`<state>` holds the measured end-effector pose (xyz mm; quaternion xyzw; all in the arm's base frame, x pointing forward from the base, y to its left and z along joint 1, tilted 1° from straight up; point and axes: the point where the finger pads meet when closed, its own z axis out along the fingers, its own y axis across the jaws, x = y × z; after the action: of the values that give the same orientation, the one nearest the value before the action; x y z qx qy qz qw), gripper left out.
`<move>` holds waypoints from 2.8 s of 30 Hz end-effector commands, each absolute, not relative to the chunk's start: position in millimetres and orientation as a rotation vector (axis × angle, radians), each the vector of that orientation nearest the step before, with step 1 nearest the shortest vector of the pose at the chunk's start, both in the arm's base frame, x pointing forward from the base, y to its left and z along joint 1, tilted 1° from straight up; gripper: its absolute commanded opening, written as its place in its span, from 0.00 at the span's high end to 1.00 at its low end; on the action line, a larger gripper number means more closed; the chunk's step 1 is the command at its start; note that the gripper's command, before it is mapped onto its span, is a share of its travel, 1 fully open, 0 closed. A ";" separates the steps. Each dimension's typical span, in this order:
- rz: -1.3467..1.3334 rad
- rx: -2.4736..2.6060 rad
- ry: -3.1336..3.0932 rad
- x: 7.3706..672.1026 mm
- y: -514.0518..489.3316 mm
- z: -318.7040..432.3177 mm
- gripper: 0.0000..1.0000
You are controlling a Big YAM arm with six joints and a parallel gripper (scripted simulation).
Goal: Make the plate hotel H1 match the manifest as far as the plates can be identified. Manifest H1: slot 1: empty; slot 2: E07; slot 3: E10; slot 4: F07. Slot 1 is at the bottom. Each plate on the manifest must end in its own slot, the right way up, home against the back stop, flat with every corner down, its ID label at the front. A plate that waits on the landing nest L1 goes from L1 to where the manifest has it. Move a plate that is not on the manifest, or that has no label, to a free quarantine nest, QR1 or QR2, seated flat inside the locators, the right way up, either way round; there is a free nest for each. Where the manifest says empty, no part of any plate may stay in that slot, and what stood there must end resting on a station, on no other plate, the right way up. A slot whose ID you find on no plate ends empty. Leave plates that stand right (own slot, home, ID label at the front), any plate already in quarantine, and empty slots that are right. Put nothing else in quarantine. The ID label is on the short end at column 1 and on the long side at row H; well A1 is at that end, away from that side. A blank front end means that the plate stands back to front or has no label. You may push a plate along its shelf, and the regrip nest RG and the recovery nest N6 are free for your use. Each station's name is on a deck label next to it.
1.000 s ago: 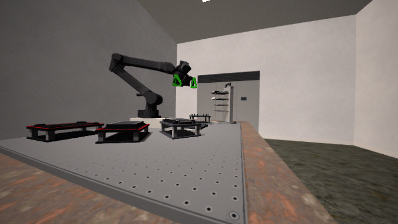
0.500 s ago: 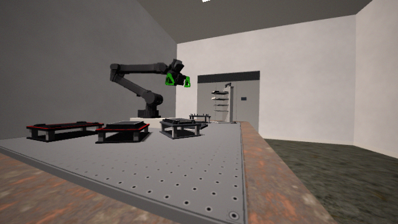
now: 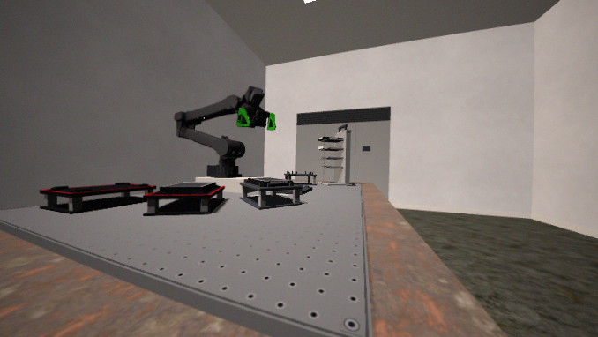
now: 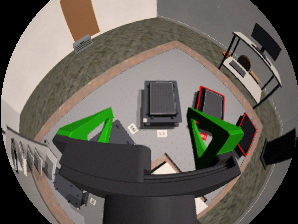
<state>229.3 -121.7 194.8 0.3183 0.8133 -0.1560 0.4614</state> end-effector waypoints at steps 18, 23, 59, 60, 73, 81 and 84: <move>-0.425 0.742 1.964 209.3 -141.9 182.1 0.00; -0.426 0.743 1.964 209.4 -141.8 165.4 0.00; -0.420 0.754 1.969 209.5 -141.4 127.8 0.00; -0.420 0.755 1.970 209.5 -141.4 125.9 0.00; -0.416 0.762 1.980 209.3 -140.8 104.7 0.00; -0.414 0.765 1.979 209.2 -140.6 94.6 0.00; -0.413 0.767 1.978 209.2 -140.5 89.6 0.00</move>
<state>203.2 -141.4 85.1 0.3141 0.8127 -0.1731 0.4592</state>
